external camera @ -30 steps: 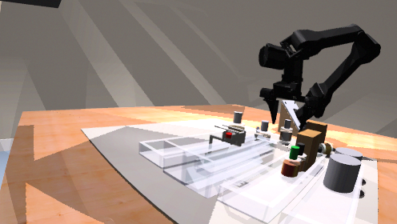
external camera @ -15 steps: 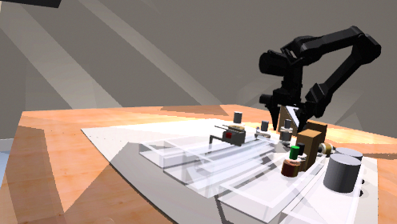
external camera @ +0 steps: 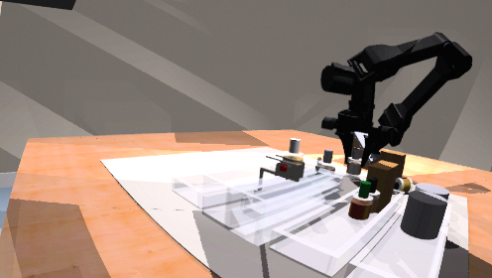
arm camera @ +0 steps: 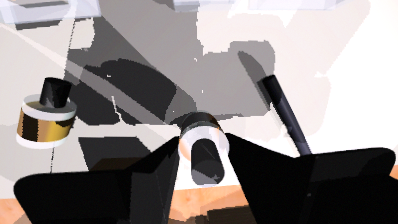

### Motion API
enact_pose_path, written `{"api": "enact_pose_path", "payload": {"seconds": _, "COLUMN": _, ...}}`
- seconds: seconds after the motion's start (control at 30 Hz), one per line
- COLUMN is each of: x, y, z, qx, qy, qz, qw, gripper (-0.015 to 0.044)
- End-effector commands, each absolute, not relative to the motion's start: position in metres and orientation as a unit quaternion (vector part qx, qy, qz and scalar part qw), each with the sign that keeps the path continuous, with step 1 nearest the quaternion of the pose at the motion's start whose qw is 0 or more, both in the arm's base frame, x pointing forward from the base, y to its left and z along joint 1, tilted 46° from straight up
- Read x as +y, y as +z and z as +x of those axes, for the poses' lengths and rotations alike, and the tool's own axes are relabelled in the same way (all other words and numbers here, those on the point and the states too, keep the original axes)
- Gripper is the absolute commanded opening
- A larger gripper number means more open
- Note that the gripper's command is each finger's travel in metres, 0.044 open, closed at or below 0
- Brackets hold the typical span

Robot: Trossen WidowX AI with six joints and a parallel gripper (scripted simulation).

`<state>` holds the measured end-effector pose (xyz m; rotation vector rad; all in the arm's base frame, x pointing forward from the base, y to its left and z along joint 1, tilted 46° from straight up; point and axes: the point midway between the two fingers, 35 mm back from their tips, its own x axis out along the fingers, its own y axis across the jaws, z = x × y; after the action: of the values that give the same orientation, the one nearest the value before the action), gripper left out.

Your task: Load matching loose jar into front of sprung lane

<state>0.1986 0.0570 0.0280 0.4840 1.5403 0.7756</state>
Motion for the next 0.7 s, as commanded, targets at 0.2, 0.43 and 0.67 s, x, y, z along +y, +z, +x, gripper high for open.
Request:
{"api": "enact_pose_path", "payload": {"seconds": 0.2, "x": 0.028, "y": 0.058, "z": 0.210, "qx": 0.672, "qy": 0.334, "qz": 0.209, "qw": 0.627, "gripper": 0.0000}}
{"api": "enact_pose_path", "payload": {"seconds": 0.43, "x": 0.003, "y": 0.086, "z": 0.212, "qx": 0.672, "qy": 0.335, "qz": 0.209, "qw": 0.626, "gripper": 0.0000}}
{"api": "enact_pose_path", "payload": {"seconds": 0.67, "x": -0.012, "y": 0.106, "z": 0.211, "qx": 0.672, "qy": 0.337, "qz": 0.211, "qw": 0.625, "gripper": 0.0000}}
